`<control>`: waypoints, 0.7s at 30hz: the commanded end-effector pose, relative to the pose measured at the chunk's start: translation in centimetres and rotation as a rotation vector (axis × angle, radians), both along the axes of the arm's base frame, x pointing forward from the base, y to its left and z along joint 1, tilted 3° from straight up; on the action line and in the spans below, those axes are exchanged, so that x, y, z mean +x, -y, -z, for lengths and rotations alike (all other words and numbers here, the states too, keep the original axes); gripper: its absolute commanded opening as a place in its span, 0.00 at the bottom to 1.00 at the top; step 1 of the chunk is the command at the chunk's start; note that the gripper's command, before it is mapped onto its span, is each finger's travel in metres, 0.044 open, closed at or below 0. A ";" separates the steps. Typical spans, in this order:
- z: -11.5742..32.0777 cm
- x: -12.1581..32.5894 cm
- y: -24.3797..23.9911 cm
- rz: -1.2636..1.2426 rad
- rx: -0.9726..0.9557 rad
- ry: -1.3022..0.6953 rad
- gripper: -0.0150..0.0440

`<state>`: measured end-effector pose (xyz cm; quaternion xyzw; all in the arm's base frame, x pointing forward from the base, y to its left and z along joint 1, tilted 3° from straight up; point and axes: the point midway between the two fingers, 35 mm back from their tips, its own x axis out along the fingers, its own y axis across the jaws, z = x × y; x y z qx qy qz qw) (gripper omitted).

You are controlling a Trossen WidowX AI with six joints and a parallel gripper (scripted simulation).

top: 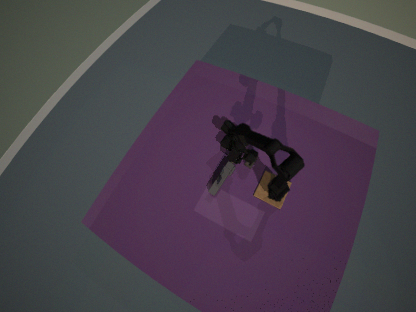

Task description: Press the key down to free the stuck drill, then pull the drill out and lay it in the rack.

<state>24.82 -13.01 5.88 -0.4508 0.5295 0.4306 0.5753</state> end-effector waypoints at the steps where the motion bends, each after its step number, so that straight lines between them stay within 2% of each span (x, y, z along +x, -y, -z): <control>1: 0.1 0.0 -0.2 0.000 -0.003 0.004 0.92; 3: 0.1 0.1 -0.3 0.000 -0.003 0.005 1.00; 21: 0.3 0.4 -1.1 -0.001 -0.003 0.006 1.00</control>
